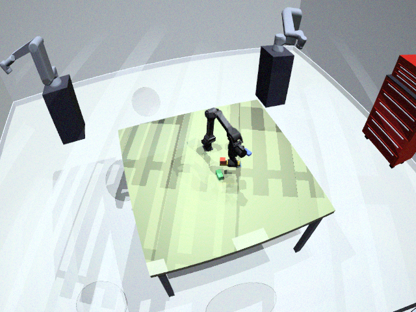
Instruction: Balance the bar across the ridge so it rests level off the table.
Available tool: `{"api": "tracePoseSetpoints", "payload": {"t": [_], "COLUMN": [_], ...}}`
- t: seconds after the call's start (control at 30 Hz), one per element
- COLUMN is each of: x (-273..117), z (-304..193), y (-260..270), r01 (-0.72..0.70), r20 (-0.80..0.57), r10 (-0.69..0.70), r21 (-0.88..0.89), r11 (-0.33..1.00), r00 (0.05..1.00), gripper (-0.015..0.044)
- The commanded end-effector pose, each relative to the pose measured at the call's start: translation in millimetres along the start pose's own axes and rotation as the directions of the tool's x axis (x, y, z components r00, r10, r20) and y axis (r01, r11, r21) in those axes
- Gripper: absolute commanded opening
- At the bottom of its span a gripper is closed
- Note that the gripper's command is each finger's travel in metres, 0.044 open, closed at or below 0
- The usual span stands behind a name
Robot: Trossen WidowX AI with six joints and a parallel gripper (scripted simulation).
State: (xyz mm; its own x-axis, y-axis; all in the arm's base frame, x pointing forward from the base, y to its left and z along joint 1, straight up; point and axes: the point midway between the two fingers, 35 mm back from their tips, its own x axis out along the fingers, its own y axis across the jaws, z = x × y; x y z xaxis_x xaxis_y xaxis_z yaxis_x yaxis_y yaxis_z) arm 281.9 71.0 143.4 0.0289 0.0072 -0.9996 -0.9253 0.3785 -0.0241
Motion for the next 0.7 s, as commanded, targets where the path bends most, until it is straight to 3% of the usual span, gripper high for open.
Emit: {"api": "tracePoseSetpoints", "payload": {"t": [0.0, 0.67], "x": [-1.1, -1.6], "z": [13.7, 70.4], "y": [8.1, 60.1], "r01": [0.001, -0.004], "r20": [0.003, 0.009], "r10": [-0.001, 0.005], "r21": [-0.021, -0.132], "r11": [1.000, 0.991], "r00": [1.000, 1.000], "gripper": [0.0000, 0.0000]}}
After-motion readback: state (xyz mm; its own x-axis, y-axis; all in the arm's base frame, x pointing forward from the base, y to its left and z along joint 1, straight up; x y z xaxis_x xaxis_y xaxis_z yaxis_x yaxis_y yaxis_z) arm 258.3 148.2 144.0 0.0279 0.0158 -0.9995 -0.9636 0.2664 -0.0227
